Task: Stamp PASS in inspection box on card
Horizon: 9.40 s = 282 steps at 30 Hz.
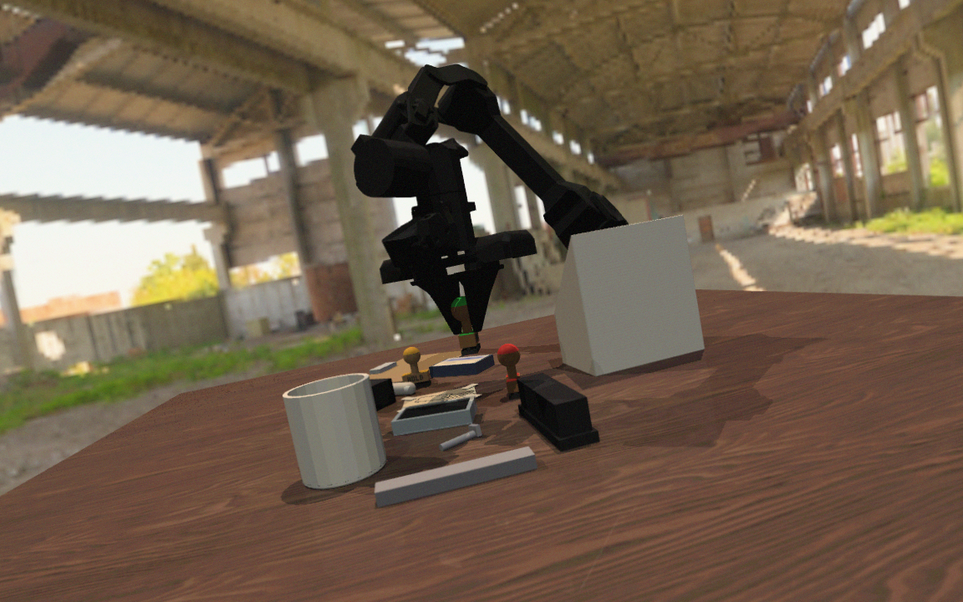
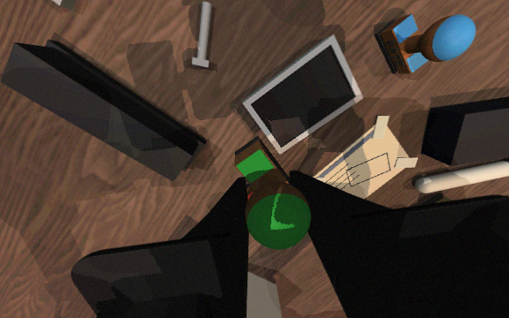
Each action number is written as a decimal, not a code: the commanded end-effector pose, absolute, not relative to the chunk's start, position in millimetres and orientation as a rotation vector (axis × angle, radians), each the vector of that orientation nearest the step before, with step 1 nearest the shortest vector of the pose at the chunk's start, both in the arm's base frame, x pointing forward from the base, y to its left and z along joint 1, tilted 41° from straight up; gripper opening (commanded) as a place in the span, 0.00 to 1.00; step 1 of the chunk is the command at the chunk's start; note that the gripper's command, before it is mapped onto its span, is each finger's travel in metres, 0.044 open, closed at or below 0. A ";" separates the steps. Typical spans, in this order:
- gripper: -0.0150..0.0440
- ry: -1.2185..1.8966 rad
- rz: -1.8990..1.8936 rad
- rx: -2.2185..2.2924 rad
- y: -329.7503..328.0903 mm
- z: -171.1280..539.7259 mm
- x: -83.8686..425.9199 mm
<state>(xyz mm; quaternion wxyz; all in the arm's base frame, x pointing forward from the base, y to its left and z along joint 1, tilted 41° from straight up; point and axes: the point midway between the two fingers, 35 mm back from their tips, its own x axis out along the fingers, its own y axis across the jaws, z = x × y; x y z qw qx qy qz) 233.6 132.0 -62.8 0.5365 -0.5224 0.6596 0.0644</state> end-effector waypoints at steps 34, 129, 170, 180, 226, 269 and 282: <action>0.25 1.574 0.146 -1.254 121.3 -68.0 291.3; 0.25 1.571 0.137 -1.241 92.2 -100.5 296.2; 0.25 1.571 0.137 -1.241 90.9 -102.0 296.4; 0.25 1.571 0.137 -1.241 90.9 -101.9 296.4; 0.25 1.571 0.139 -1.239 116.4 -73.3 292.5; 0.25 1.583 0.754 -1.780 84.3 -15.1 295.8; 0.25 1.524 1.114 -2.043 59.1 4.9 294.7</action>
